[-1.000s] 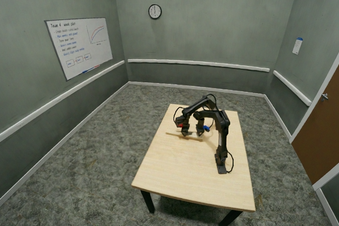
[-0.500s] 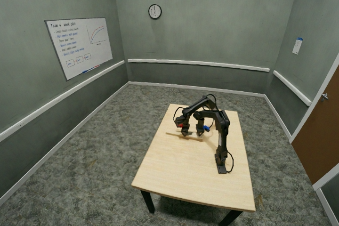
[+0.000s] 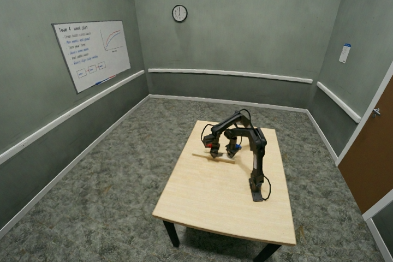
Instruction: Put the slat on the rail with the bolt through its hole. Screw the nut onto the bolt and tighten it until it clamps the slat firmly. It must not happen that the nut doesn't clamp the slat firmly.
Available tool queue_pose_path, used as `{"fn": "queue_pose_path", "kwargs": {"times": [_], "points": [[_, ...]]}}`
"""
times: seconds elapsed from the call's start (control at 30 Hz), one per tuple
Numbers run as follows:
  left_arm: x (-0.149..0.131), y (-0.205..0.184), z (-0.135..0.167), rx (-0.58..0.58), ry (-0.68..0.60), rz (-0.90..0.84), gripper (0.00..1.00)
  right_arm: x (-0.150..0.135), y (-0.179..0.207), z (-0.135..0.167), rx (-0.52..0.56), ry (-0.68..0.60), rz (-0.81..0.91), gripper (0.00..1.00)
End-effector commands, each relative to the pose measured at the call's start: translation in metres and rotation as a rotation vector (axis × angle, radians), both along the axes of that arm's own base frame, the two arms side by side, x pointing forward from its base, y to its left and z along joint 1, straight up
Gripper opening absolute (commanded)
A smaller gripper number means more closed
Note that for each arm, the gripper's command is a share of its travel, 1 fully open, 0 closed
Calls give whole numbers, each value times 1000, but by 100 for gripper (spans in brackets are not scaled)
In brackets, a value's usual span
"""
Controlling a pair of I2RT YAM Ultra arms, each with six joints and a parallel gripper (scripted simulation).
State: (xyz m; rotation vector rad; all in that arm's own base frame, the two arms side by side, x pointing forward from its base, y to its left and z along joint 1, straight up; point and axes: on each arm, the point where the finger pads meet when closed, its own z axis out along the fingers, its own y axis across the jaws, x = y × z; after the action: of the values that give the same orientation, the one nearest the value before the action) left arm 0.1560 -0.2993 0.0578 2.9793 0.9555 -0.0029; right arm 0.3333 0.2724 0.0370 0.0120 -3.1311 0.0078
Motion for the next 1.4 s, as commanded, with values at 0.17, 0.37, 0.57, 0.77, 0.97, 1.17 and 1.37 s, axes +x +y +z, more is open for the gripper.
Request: {"fn": "queue_pose_path", "kwargs": {"times": [0.17, 0.37, 0.57, 0.77, 0.97, 1.17, 1.37], "points": [[0, -2, 7, -5, 1, 467, 34, 2, 1, 6, 11, -14, 0, 72], [0, -2, 7, -5, 4, 770, 34, 2, 1, 6, 11, -14, 0, 72], [0, -2, 7, -4, 7, 1053, 34, 2, 1, 6, 11, -14, 0, 72], [0, -2, 7, -3, 9, 1242, 34, 2, 1, 6, 11, -14, 0, 72], [0, -2, 7, -1, 11, 1595, 34, 2, 1, 6, 11, -14, 0, 72], [0, -2, 8, -1, 13, 1880, 34, 2, 1, 6, 11, -14, 0, 72], [0, -2, 8, -1, 13, 2141, 34, 2, 1, 6, 11, -14, 0, 72]]}}
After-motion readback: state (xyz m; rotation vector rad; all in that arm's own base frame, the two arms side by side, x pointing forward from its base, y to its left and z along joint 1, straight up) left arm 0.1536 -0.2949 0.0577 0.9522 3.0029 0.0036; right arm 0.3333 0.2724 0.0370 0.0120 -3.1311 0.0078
